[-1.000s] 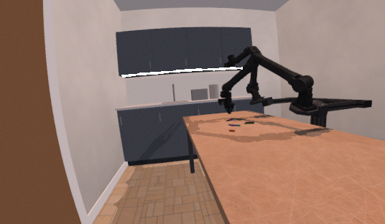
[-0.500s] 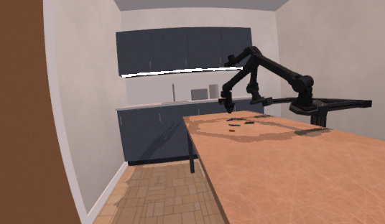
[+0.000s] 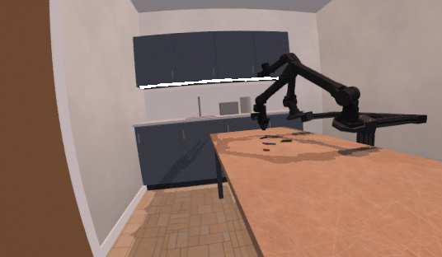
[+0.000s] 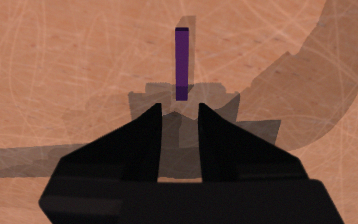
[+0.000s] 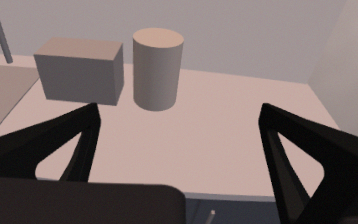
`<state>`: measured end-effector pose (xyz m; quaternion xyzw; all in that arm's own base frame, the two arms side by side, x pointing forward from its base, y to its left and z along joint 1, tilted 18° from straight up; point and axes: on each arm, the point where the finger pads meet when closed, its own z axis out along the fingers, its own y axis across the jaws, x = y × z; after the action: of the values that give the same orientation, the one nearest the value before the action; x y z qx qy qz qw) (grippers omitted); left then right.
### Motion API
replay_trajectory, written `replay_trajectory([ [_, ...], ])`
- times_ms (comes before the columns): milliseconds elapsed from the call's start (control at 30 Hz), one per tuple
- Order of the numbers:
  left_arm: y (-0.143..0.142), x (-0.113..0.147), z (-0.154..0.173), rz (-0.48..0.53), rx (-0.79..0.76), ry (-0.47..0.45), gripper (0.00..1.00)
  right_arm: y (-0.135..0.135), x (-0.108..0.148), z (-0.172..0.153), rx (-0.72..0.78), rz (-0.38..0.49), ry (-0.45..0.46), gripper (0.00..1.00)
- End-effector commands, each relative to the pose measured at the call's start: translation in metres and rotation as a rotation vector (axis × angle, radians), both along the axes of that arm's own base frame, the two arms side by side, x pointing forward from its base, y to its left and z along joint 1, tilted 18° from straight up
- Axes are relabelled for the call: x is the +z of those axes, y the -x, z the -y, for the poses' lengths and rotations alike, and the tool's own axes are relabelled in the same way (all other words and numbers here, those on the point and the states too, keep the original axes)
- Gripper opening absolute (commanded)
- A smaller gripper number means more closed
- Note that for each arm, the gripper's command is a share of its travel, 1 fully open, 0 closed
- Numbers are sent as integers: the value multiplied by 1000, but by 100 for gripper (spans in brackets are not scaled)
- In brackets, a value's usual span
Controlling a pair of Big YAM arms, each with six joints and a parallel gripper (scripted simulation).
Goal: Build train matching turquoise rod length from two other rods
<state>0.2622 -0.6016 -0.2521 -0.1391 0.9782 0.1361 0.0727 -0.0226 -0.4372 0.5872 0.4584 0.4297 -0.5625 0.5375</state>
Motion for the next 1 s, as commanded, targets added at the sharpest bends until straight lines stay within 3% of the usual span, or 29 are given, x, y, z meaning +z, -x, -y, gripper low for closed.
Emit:
replay_trajectory([
  [0, -11, 23, 24, 21, 14, 51, 23, 6, 46, -19, -13, -14, 73, 100],
  [167, -9, 4, 14, 12, 15, 27, 23, 6, 46, -19, -13, -14, 73, 100],
  [267, -12, 11, 18, 17, 15, 40, 23, 6, 46, -19, -13, -14, 73, 100],
  [733, -14, -17, 10, 14, 0, 39, 23, 6, 46, -19, -13, -14, 73, 100],
  [800, -14, -17, 10, 14, 0, 39, 23, 6, 46, -19, -13, -14, 73, 100],
  [833, -21, 13, 26, 31, 1, 81, 23, 6, 46, -19, -13, -14, 73, 100],
  [967, -18, -24, 7, 15, 4, 39, 23, 6, 46, -19, -13, -14, 73, 100],
])
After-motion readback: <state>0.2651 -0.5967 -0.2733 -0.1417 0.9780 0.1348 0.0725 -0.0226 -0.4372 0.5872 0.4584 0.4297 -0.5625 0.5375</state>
